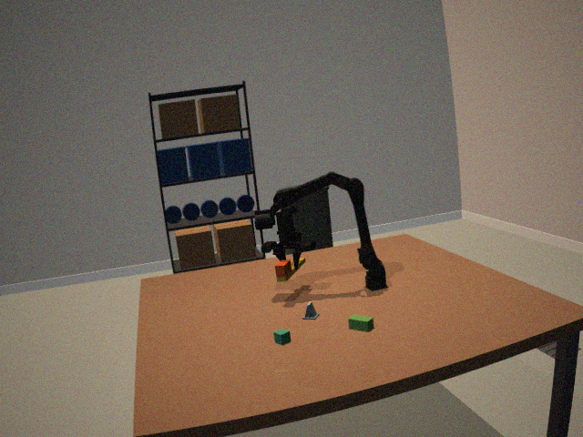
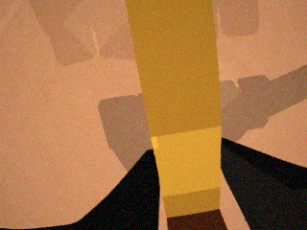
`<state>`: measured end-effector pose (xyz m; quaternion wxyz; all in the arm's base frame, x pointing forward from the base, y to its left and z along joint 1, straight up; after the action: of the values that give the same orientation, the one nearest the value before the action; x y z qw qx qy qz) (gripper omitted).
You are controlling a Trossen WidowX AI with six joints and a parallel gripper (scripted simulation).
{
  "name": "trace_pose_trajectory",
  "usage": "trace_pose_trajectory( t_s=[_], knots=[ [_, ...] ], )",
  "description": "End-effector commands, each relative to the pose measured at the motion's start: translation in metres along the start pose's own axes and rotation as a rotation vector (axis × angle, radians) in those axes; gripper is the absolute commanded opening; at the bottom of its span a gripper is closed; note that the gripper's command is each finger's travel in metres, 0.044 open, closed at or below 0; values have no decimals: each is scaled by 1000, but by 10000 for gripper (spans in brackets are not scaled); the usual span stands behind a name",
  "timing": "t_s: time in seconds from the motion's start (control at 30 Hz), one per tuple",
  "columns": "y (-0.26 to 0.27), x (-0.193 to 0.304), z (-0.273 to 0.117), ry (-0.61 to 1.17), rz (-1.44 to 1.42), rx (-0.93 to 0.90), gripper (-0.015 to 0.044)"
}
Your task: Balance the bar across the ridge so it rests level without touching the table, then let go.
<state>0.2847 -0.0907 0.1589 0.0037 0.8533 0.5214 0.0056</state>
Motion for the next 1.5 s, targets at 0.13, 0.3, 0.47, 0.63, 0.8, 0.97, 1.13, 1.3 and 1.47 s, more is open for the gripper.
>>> trace_pose_trajectory(
  t_s=[0.13,0.3,0.47,0.63,0.8,0.97,1.13,1.3,1.47],
  knots=[
    [-4,24,-7,0,-178,-17,0],
    [-8,43,-7,1,-318,-16,0],
    [-14,62,-7,2,-460,-16,0],
    [-21,80,-7,2,-604,-17,0],
    [-28,98,-8,3,-747,-17,0],
    [-36,115,-8,4,-891,-17,0],
    [-44,133,-8,5,-1031,-18,0],
    [-52,150,-9,5,-1168,-18,0],
    [-60,166,-9,6,-1298,-19,0]
  ],
)
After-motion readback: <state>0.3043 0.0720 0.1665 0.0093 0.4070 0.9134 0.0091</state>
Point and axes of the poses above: the point midway between the two fingers, 35 mm back from their tips, its own z axis out along the fingers, its own y axis across the jaws, x = y × z, the point moved 2 cm from there along -z, back along the fingers, and after that the axes turned 7 degrees about -z, right-handed, at the moved point
